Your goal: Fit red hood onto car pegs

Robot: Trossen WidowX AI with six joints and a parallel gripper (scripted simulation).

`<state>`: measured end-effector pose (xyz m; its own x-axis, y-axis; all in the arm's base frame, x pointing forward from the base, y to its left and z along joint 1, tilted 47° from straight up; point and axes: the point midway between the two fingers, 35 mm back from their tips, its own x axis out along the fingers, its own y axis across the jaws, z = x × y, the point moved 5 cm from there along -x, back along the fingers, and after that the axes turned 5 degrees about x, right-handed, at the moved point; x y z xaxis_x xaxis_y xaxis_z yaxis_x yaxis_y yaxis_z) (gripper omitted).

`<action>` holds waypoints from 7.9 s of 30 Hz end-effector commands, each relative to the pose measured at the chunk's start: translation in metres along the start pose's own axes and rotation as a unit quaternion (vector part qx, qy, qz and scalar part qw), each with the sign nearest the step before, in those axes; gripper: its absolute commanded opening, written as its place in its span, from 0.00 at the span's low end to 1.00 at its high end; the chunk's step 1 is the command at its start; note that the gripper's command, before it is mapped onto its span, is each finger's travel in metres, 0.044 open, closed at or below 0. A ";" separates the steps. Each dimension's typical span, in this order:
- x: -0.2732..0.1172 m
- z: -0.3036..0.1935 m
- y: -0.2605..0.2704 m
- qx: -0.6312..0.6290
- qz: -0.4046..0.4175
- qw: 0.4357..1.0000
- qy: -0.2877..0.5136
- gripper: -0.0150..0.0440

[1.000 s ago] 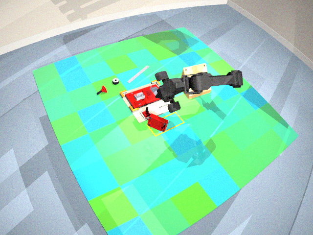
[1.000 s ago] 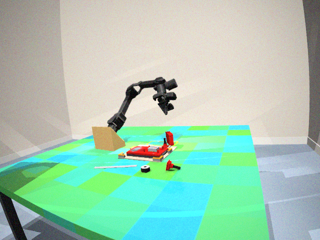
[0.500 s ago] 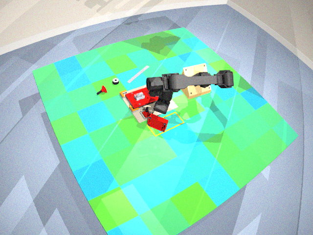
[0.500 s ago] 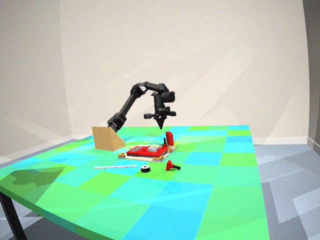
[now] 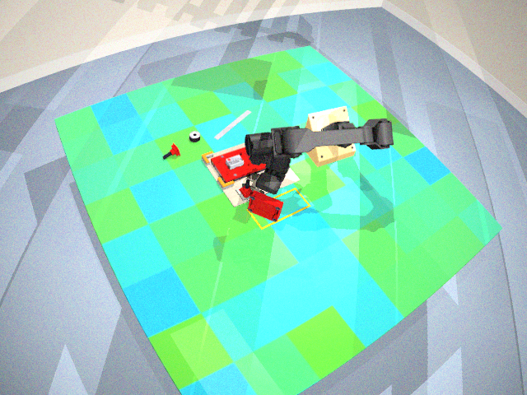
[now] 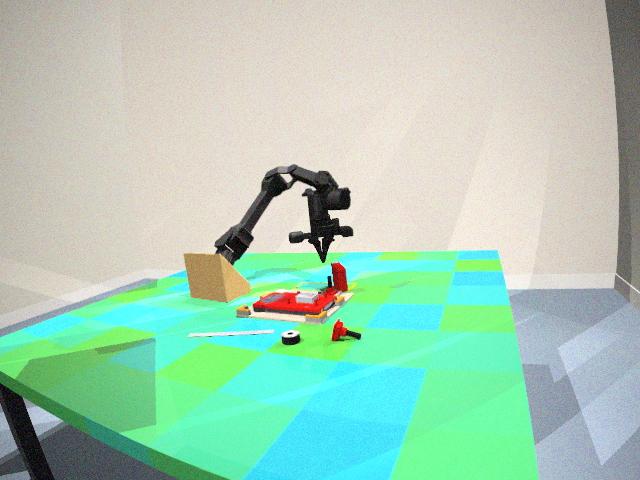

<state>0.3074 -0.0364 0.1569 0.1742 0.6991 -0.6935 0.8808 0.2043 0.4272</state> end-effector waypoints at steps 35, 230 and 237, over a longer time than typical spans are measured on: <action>0.032 -0.003 0.012 0.003 0.000 1.000 0.005 0.25; 0.058 -0.010 0.099 0.001 0.003 1.000 0.006 1.00; 0.062 -0.010 0.099 0.001 0.003 1.000 0.006 1.00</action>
<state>0.4002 0.0329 0.1640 0.1747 0.7100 -0.6822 0.8781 0.2011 0.4341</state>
